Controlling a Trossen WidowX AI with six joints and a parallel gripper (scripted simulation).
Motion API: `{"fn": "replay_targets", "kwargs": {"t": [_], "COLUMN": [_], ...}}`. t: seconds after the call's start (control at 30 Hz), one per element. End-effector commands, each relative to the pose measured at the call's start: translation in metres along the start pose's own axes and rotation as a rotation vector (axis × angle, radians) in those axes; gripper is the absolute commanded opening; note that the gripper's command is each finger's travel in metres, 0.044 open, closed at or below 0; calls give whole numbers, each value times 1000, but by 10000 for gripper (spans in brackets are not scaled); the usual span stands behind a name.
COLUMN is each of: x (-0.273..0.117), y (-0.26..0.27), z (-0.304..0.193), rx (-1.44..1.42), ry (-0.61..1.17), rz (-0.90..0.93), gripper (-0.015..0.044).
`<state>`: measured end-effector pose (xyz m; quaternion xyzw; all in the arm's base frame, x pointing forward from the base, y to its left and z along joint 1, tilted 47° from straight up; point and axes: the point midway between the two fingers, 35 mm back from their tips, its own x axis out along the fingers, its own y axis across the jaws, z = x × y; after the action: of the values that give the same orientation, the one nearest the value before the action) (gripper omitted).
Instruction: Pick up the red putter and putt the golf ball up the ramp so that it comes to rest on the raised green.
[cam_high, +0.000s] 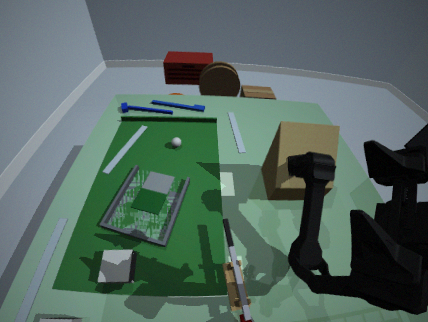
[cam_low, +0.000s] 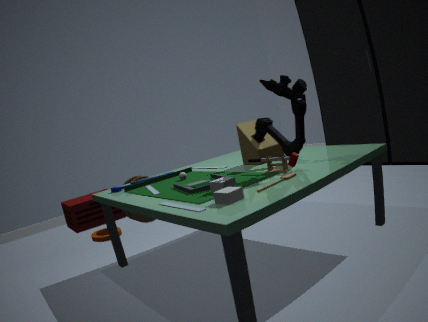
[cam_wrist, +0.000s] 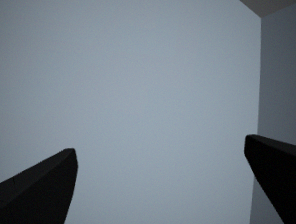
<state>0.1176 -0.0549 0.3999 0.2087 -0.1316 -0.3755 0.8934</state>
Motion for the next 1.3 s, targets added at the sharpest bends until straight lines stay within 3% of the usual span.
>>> {"fn": "replay_targets", "kwargs": {"t": [0.0, 0.3, 0.63, 1.0, 1.27], "x": [0, 44, 88, 73, 31], "y": [-1, -36, -27, 10, 32], "z": [0, -20, -110, -190, -264], "rx": [-1, -134, -456, -598, -756], "ry": [4, 311, 657, 800, 837], "rz": [2, 206, 720, 1184, 1662], "gripper": [426, 440, 440, 440, 440]}}
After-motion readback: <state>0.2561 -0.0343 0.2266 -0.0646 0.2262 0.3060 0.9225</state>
